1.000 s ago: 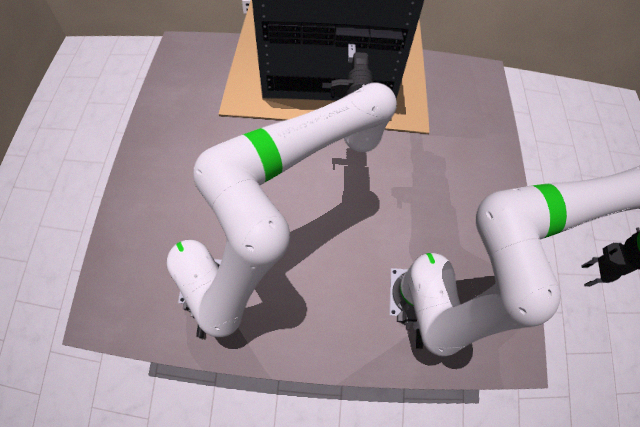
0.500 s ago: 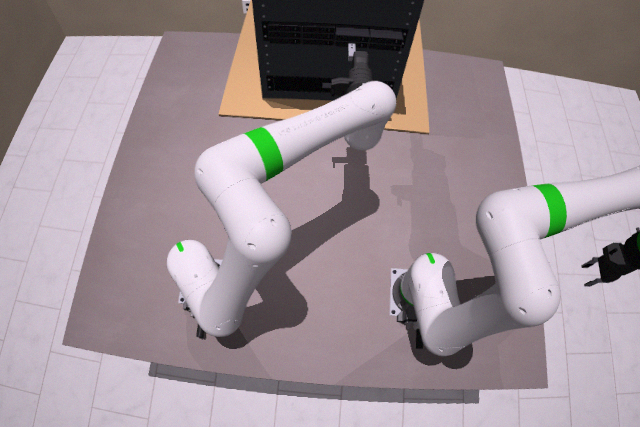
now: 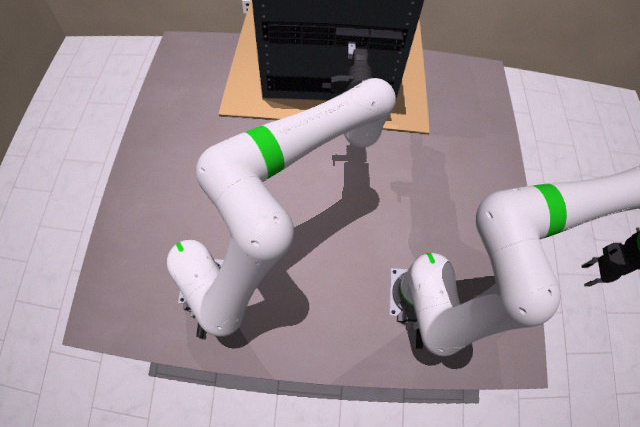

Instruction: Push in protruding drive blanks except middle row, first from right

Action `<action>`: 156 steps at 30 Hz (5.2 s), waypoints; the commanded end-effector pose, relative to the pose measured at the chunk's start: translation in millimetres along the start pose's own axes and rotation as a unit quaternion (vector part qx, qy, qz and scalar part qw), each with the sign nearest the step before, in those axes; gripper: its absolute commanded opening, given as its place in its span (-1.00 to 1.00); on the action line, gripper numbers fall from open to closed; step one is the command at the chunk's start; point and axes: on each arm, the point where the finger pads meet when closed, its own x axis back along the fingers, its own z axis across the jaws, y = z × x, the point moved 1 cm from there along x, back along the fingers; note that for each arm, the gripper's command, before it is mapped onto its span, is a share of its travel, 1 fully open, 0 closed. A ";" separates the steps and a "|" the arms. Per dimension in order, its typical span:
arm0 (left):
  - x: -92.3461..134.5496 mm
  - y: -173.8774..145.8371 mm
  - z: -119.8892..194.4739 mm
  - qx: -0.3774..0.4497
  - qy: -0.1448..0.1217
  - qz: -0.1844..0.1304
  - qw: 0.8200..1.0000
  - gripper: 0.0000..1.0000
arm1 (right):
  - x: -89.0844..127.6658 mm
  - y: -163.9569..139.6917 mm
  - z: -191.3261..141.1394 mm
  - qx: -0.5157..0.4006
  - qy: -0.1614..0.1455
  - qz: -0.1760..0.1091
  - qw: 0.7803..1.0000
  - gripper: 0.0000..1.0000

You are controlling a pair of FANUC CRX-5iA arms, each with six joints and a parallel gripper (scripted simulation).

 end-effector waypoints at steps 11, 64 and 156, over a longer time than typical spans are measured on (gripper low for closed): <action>-9.6 -0.1 1.7 0.001 0.001 0.000 1.000 -1.00 | 0.9 0.2 -0.2 0.000 0.000 -0.001 1.000 1.00; -19.0 -0.1 1.7 0.001 0.001 0.000 1.000 -1.00 | 0.9 0.2 -0.2 0.000 0.000 -0.001 1.000 1.00; 53.3 -0.1 1.6 0.001 0.001 0.000 1.000 -1.00 | 0.9 0.2 -0.2 0.000 0.000 -0.001 1.000 1.00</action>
